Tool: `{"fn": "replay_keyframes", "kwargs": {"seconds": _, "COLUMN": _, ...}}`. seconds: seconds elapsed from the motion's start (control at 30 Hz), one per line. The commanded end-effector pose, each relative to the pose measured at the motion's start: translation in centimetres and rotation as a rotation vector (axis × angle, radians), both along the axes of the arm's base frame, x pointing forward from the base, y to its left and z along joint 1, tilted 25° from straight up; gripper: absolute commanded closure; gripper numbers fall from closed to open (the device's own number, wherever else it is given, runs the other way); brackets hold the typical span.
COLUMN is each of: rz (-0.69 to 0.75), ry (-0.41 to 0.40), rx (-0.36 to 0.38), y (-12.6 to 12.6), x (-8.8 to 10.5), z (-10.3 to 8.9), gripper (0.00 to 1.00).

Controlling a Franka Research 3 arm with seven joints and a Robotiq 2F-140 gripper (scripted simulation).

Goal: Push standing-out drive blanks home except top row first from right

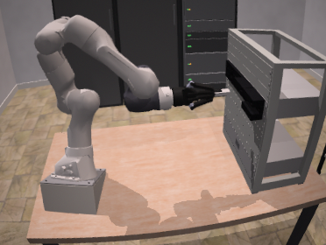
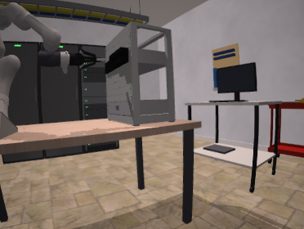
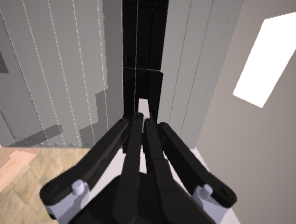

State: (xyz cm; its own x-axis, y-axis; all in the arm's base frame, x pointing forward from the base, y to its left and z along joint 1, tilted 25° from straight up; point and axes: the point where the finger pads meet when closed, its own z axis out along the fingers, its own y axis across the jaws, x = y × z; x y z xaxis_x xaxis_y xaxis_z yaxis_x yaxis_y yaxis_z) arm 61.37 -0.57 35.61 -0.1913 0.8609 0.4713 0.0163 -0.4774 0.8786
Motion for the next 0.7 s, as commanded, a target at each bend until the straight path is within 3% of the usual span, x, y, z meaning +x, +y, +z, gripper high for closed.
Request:
{"fn": "replay_keyframes", "kwargs": {"seconds": 0.0, "rz": -0.009, "ry": 0.011, "rx": -0.064, "y": 0.1, "x": -0.7, "z": -0.1, "gripper": 1.00}}
{"fn": "replay_keyframes", "kwargs": {"seconds": 0.23, "rz": -0.011, "ry": 0.015, "rx": -0.066, "y": 0.0, "x": -0.8, "z": 0.0, "gripper": 1.00}}
{"fn": "replay_keyframes", "kwargs": {"seconds": 0.5, "rz": -0.011, "ry": 0.015, "rx": -0.066, "y": -1.1, "x": -1.1, "z": 2.0, "gripper": 1.00}}
{"fn": "replay_keyframes", "kwargs": {"seconds": 0.67, "rz": -0.011, "ry": 0.015, "rx": -0.066, "y": -1.0, "x": -0.1, "z": 2.1, "gripper": 1.00}}
